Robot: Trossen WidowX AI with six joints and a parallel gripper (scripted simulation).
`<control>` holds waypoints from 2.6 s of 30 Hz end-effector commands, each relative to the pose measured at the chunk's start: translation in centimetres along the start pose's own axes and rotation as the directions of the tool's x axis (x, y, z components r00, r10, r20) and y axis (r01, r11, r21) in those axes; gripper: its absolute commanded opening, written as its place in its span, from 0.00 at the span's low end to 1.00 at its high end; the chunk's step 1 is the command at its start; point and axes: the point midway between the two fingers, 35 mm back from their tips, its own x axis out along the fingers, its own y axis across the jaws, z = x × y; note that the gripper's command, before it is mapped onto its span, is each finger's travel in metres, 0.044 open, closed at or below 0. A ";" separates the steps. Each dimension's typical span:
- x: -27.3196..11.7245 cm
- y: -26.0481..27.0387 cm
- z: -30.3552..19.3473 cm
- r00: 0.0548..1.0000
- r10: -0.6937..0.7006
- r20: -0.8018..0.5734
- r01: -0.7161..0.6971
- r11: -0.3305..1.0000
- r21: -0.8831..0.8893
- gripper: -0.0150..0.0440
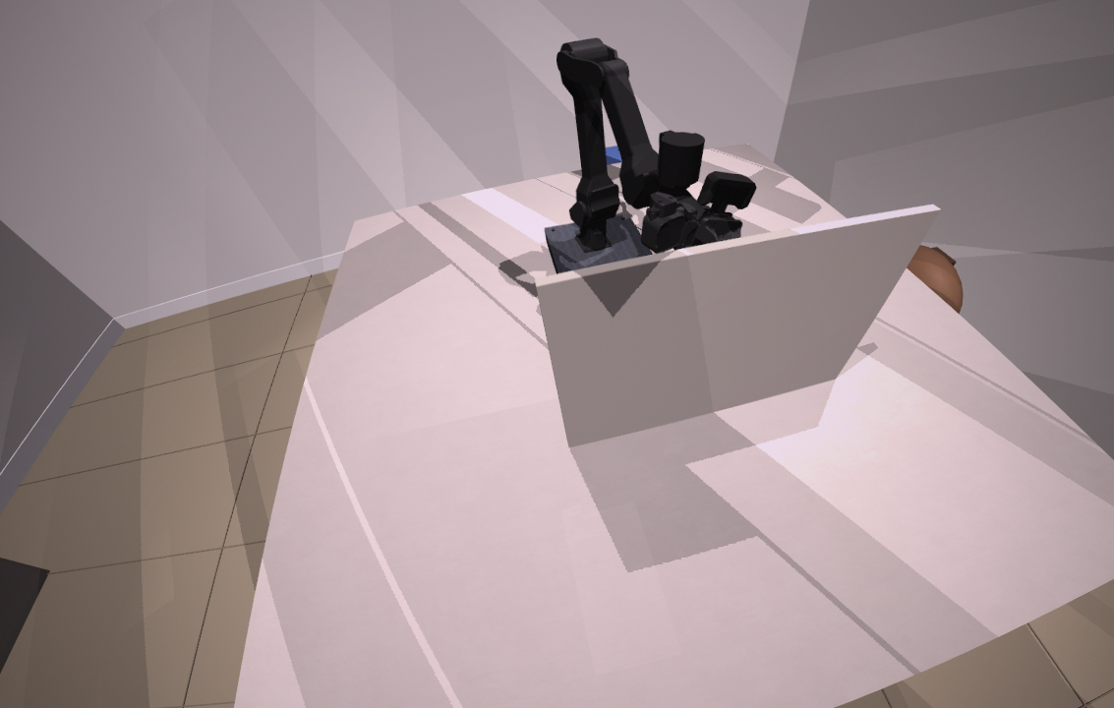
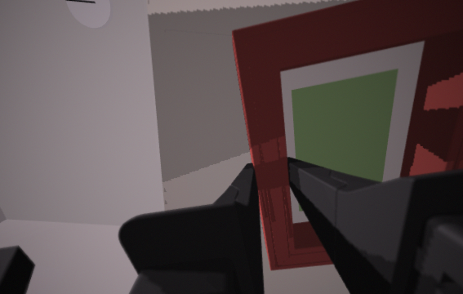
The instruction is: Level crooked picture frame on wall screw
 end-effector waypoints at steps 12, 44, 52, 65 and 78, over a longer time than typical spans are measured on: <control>0.0 -0.2 0.1 1.000 0.009 0.002 -0.009 1.000 0.006 0.25; 0.0 -0.8 0.1 1.000 0.003 0.004 -0.003 1.000 0.006 0.25; 0.0 -0.9 0.2 1.000 0.003 0.004 -0.003 0.998 0.069 0.25; 0.0 -0.9 0.2 1.000 0.003 0.004 -0.003 0.992 0.126 0.25; 0.0 -0.9 0.2 1.000 0.003 0.003 -0.003 0.981 0.193 0.25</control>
